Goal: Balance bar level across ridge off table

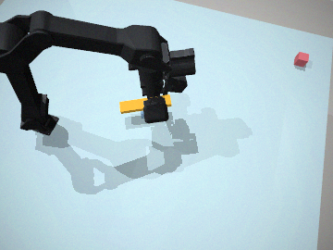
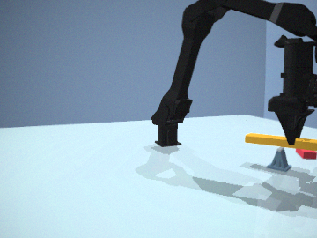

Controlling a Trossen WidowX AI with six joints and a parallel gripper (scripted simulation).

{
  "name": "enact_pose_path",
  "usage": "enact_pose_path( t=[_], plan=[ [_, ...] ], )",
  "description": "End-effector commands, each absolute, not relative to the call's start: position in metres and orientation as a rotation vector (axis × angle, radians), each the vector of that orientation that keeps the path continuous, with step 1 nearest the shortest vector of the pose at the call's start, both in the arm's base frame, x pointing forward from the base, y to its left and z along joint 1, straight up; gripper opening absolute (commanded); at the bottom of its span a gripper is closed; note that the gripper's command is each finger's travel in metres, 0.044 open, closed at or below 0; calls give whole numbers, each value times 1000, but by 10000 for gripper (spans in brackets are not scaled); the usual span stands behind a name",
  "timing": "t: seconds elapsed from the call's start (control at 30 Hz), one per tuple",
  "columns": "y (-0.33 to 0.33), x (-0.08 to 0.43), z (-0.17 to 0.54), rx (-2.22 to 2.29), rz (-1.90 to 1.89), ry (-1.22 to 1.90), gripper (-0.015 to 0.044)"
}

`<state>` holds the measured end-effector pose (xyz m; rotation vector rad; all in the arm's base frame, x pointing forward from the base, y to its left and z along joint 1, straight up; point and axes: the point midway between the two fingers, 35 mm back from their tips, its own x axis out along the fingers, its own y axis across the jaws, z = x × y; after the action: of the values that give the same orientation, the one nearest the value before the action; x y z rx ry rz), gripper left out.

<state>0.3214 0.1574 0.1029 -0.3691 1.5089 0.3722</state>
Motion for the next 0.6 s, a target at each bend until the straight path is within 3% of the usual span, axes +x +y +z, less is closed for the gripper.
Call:
enact_pose_path(
  t=[0.0, 0.57],
  plan=[
    [158, 321, 103, -363, 374, 1509, 0],
    [158, 321, 101, -363, 374, 1509, 0]
  ],
)
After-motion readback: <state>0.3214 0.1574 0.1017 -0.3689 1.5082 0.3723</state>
